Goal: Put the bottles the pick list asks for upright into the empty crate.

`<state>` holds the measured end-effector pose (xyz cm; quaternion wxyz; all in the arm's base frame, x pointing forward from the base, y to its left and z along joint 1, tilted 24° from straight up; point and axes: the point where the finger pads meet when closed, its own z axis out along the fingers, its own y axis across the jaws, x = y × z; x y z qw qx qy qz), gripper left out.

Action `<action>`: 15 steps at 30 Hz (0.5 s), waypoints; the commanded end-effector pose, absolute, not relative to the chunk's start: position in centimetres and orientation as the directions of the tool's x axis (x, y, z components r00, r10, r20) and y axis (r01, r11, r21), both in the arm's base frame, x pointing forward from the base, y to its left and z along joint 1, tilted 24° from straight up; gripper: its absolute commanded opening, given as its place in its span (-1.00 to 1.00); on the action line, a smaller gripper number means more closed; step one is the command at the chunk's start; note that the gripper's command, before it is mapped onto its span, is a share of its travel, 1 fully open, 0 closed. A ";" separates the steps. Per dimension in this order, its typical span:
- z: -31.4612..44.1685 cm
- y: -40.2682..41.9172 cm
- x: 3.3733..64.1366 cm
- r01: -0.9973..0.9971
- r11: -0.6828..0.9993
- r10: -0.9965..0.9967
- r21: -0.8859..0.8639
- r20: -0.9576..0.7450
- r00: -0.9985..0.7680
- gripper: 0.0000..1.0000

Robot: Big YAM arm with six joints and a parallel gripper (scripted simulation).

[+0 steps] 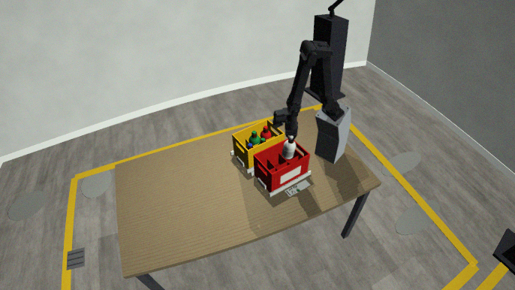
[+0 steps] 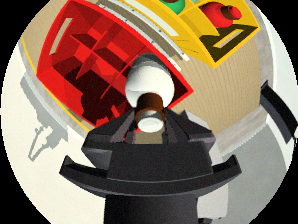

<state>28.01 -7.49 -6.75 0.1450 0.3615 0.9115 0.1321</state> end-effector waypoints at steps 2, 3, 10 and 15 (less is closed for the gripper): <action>-6.6 -8.2 30.1 0.610 0.710 0.696 0.352 -0.219 -0.684 -1.00; -6.6 -8.2 30.1 0.610 0.710 0.696 0.352 -0.218 -0.684 -1.00; -7.2 -8.1 30.3 0.610 0.710 0.696 0.352 -0.217 -0.685 -1.00; -7.6 -8.1 30.5 0.610 0.710 0.696 0.352 -0.216 -0.685 -1.00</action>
